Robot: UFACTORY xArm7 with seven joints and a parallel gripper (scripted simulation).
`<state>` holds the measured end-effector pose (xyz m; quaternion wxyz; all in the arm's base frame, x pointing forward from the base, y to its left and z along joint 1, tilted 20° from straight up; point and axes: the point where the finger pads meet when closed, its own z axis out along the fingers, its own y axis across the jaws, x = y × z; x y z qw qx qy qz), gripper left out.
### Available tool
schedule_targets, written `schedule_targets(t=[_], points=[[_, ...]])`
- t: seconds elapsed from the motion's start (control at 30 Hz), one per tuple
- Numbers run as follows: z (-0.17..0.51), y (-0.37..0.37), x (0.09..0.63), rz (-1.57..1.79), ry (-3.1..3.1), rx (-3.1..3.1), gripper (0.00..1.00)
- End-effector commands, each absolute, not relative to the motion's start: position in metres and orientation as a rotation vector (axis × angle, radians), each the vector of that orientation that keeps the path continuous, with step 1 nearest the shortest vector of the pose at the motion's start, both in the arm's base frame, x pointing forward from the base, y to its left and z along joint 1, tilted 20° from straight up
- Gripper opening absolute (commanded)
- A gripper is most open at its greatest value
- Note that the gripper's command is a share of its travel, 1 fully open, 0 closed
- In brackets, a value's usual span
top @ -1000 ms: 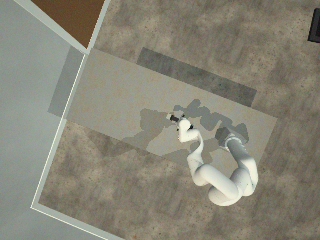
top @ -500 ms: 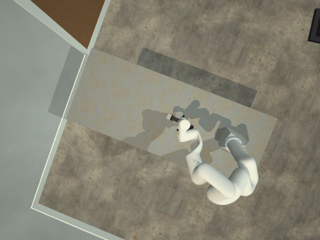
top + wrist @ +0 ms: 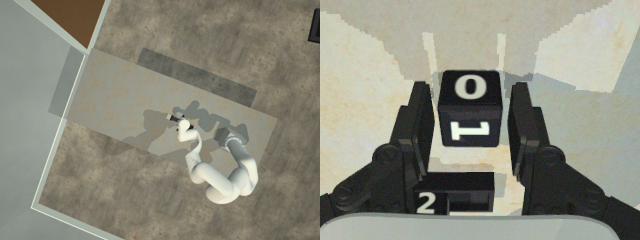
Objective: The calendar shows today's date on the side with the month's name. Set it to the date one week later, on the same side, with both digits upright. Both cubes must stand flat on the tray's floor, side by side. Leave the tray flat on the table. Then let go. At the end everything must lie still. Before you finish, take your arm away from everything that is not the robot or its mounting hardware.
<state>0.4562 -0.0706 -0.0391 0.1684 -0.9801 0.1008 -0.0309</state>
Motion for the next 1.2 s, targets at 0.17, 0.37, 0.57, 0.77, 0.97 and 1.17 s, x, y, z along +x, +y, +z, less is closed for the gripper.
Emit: schedule_targets(t=[0.17, 0.37, 0.57, 0.77, 0.97, 1.17], points=[[-0.0379, -0.072, 0.4574, -0.093, 0.289, -2.788, 0.47], [-0.0379, -0.072, 0.4574, -0.093, 0.289, -2.788, 0.47], [-0.0379, -0.072, 0.4574, -0.093, 0.289, -2.788, 0.47], [-0.0379, -0.072, 0.4574, -0.093, 0.289, -2.788, 0.47], [-0.0379, -0.072, 0.4574, -0.093, 0.289, -2.788, 0.47], [-0.0379, -0.072, 0.4574, -0.093, 0.289, -2.788, 0.27]])
